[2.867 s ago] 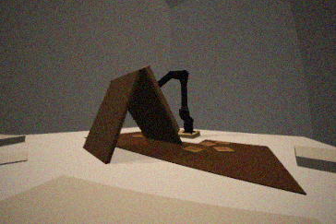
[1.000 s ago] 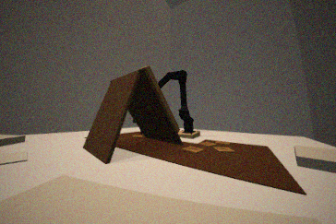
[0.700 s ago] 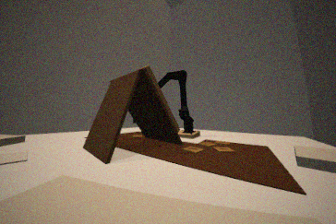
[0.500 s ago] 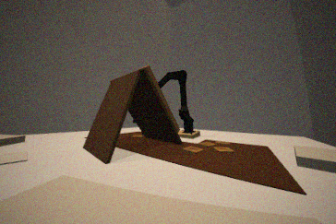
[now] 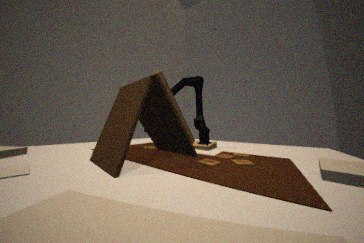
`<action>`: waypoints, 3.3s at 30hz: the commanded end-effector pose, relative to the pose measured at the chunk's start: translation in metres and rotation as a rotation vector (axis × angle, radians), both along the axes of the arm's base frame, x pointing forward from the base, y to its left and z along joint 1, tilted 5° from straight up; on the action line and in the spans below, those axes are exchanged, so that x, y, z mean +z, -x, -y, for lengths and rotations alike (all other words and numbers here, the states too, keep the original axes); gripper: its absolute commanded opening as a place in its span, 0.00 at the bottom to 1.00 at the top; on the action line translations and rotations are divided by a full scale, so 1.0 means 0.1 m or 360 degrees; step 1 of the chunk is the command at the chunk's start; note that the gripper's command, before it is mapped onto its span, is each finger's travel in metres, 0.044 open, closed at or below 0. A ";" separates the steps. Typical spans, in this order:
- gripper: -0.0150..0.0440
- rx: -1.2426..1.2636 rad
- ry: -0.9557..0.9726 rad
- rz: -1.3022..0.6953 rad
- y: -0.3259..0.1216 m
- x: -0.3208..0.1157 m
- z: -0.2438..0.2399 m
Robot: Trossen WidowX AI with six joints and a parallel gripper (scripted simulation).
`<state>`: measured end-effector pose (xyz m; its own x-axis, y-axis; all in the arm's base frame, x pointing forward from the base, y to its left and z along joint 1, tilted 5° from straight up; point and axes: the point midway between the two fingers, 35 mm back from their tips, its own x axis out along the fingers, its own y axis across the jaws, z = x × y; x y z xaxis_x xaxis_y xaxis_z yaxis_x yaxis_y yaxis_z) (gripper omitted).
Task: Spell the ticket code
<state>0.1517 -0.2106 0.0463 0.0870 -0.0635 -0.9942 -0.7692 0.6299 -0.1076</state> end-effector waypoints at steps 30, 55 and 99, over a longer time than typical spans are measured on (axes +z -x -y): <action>0.25 -0.0009 0.0004 -0.0003 0.01 0.20 -0.03; 0.25 -0.0701 -0.0094 0.0694 -0.74 0.71 0.24; 0.25 -0.1265 -0.0683 0.1416 -1.46 1.68 0.31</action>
